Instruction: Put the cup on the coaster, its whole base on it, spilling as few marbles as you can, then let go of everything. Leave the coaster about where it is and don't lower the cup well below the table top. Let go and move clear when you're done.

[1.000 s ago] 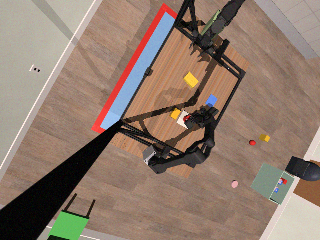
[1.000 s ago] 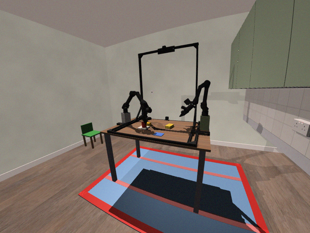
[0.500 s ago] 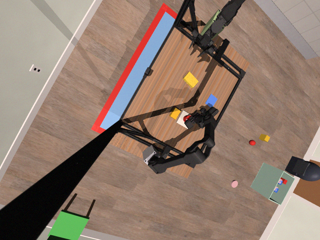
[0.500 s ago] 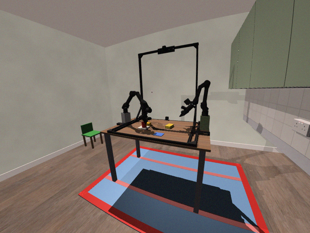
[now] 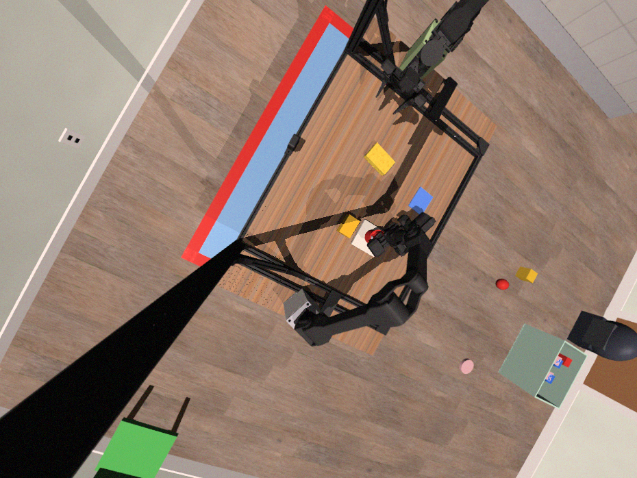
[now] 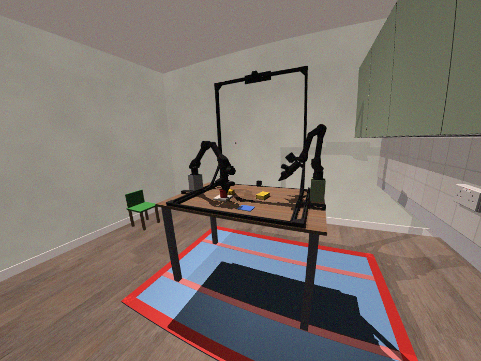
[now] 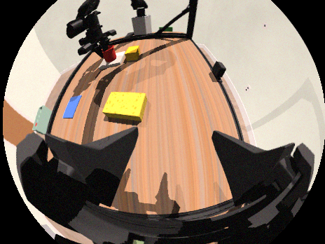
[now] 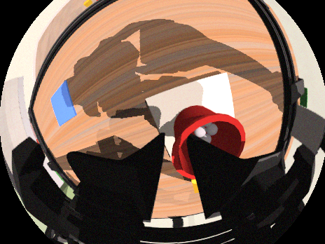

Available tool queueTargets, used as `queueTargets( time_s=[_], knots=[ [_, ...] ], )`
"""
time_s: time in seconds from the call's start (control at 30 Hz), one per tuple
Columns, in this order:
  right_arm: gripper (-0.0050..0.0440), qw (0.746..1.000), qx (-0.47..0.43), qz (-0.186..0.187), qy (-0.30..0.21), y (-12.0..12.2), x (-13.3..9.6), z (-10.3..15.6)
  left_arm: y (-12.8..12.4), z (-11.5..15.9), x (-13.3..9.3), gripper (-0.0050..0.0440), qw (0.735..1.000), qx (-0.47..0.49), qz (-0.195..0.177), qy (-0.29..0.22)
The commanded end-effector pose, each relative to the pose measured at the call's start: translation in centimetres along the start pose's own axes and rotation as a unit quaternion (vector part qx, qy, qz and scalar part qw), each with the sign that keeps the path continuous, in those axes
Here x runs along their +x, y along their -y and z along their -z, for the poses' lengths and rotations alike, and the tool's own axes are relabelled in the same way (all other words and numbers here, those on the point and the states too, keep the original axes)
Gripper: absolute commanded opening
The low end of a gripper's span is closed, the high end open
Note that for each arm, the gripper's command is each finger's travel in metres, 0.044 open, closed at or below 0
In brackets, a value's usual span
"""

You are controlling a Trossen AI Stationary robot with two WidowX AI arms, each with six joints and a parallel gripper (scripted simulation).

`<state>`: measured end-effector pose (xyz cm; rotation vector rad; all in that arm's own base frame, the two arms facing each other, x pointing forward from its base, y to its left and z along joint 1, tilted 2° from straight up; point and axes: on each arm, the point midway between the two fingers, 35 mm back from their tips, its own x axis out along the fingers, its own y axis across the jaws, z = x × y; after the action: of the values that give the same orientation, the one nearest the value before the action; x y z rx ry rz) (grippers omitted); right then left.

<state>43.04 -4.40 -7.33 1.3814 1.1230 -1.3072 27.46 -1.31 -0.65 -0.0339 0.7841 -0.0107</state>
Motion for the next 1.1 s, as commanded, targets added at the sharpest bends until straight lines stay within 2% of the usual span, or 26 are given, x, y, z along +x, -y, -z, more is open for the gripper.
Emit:
queueTargets(
  time_s=[0.0, 0.57, 0.93, 1.07],
  knots=[
    [0.0115, 1.000, 0.000, 0.001, 0.000, -0.1, -0.6, 0.0, 0.0, -0.1, 0.0, 0.0400, 1.000, 0.002, 0.000, 0.002],
    [0.0115, 1.000, 0.001, 0.011, 0.002, 0.7, -4.5, 0.0, 0.0, -0.1, 0.0, 0.0400, 1.000, 0.002, 0.000, 0.002],
    [0.0115, 1.000, 0.001, 0.012, 0.003, 0.9, -4.7, 0.1, 0.0, -0.1, 0.0, 0.0400, 1.000, 0.002, 0.000, 0.002],
    [0.0211, 1.000, 0.000, 0.015, 0.001, 0.9, -4.2, 0.1, 0.0, -0.1, 0.0, 0.0400, 1.000, 0.002, 0.000, 0.002]
  ],
)
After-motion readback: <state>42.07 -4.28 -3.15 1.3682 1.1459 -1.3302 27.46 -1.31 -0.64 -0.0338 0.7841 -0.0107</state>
